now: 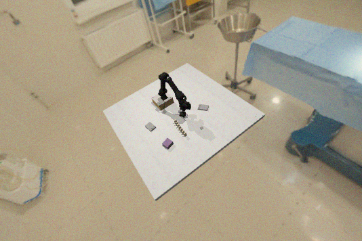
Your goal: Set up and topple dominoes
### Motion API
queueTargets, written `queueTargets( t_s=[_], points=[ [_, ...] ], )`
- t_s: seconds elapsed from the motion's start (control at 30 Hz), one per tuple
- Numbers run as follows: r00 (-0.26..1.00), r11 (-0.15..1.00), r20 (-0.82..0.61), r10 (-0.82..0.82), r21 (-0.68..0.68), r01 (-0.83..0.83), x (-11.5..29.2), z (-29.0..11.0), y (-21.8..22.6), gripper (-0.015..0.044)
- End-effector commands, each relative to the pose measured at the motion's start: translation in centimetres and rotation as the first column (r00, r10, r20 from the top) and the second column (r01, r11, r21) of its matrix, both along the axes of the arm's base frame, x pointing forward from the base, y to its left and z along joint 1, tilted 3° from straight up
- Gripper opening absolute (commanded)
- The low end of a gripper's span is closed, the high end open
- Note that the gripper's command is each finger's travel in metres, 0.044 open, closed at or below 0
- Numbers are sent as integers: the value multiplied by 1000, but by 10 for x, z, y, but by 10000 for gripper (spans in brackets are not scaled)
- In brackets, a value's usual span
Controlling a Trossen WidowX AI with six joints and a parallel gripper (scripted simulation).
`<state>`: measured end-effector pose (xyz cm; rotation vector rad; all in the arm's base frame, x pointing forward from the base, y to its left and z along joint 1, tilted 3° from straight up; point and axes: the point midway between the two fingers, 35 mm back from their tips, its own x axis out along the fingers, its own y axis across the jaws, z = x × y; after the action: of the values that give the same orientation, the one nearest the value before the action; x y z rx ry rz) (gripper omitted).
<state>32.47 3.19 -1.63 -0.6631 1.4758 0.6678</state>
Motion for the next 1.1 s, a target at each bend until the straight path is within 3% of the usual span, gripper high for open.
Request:
queueTargets(
  t_s=[0.0, 0.13, 0.57, 0.9, 1.07],
  points=[
    [1000, 1000, -11, 6, 3, -6, -3, -9, 0, 440],
    [1000, 1000, -11, 6, 3, -6, -3, -13, 0, 440],
    [1000, 1000, -11, 6, 3, -6, -3, -13, 0, 107],
    [1000, 1000, -11, 6, 3, -6, -2, -11, 0, 107],
    [1000, 1000, -10, 3, 1, -3, 7, 61, 1, 107]
  ],
)
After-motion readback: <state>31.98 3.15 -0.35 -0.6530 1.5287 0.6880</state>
